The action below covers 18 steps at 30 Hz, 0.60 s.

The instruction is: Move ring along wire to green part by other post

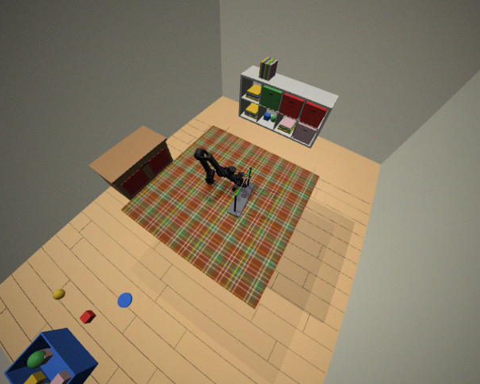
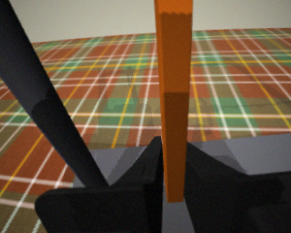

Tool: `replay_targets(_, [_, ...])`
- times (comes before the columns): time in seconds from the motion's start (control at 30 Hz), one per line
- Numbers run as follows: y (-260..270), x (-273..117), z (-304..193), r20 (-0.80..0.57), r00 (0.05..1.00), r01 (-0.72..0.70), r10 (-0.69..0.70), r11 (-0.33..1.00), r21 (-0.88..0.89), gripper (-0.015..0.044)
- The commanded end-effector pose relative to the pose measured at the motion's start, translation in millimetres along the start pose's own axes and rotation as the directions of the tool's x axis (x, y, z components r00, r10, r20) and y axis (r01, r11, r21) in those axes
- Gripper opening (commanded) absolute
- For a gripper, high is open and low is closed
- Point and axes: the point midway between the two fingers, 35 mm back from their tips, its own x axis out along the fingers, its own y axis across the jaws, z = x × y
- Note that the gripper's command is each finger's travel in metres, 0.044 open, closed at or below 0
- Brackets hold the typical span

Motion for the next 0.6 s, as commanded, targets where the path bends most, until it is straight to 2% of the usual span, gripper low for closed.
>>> replay_targets(0.0, [0.0, -0.3, 0.1, 0.000, 1.000, 0.000, 0.000, 1.000, 0.000, 0.0139])
replay_targets(0.03, [0.1, -0.8, 0.2, 0.000, 1.000, 0.000, 0.000, 1.000, 0.000, 0.0160])
replay_targets(0.57, [1.2, -25.8, 3.0, -0.001, 1.000, 0.002, -0.002, 1.000, 0.002, 0.0160])
